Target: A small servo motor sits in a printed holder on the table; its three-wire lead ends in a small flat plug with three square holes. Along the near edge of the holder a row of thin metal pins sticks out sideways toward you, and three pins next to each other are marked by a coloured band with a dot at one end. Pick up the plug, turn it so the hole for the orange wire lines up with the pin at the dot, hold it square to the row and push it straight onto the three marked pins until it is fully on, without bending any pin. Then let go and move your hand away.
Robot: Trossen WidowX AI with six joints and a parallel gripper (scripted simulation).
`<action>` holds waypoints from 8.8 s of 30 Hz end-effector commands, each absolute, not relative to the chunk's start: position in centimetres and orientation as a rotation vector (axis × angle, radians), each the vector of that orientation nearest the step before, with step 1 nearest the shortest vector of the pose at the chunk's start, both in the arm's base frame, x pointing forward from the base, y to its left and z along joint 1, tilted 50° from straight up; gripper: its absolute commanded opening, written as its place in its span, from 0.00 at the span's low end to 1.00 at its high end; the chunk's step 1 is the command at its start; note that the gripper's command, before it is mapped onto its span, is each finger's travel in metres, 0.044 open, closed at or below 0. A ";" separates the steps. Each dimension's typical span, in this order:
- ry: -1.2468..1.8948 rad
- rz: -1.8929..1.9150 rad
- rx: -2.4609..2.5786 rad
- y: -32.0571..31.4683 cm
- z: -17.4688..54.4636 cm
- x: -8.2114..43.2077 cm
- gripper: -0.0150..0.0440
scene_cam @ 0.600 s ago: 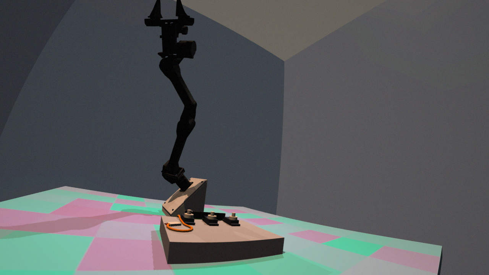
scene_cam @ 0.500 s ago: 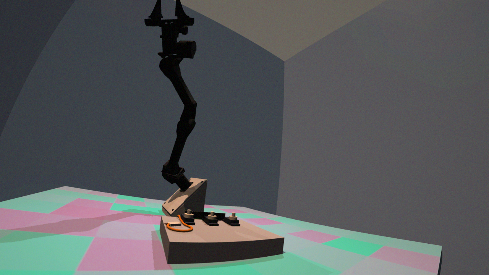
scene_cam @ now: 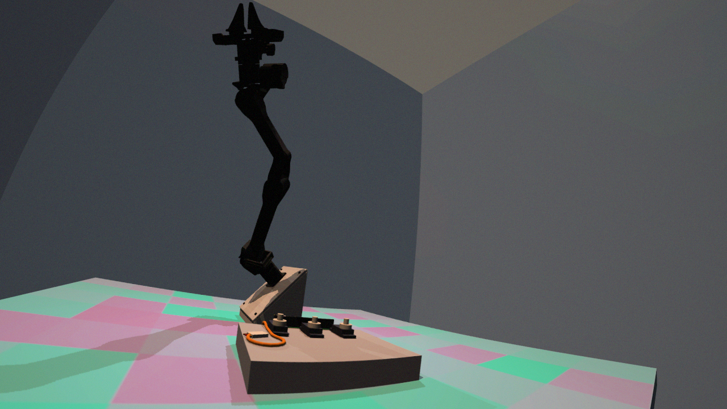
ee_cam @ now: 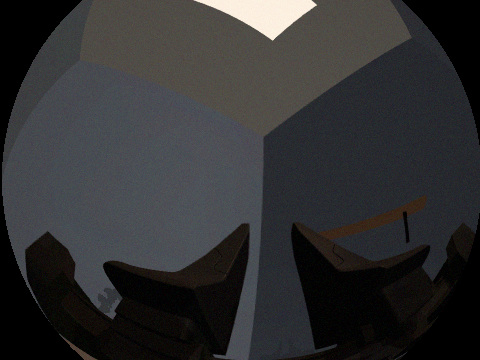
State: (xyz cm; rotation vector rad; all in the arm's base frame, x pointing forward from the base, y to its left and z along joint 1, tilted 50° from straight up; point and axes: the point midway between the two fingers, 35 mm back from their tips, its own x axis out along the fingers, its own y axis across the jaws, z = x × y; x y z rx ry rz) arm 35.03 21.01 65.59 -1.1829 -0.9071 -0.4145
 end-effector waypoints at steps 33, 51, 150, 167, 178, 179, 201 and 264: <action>-1.057 -0.487 -1.078 20.7 69.3 26.2 0.45; -1.109 -0.509 -1.012 20.2 70.4 22.5 0.45; -1.279 -0.615 -0.445 5.8 71.2 3.1 0.45; -1.230 -0.617 -0.299 0.6 69.7 2.6 0.45; -1.184 -0.614 -0.202 -3.0 68.2 3.1 0.45; -1.178 -0.613 -0.193 -3.4 68.0 3.2 0.45; -1.022 -0.582 -0.020 -9.7 63.7 7.3 0.45; -0.367 -0.263 0.125 -8.9 44.1 26.9 0.45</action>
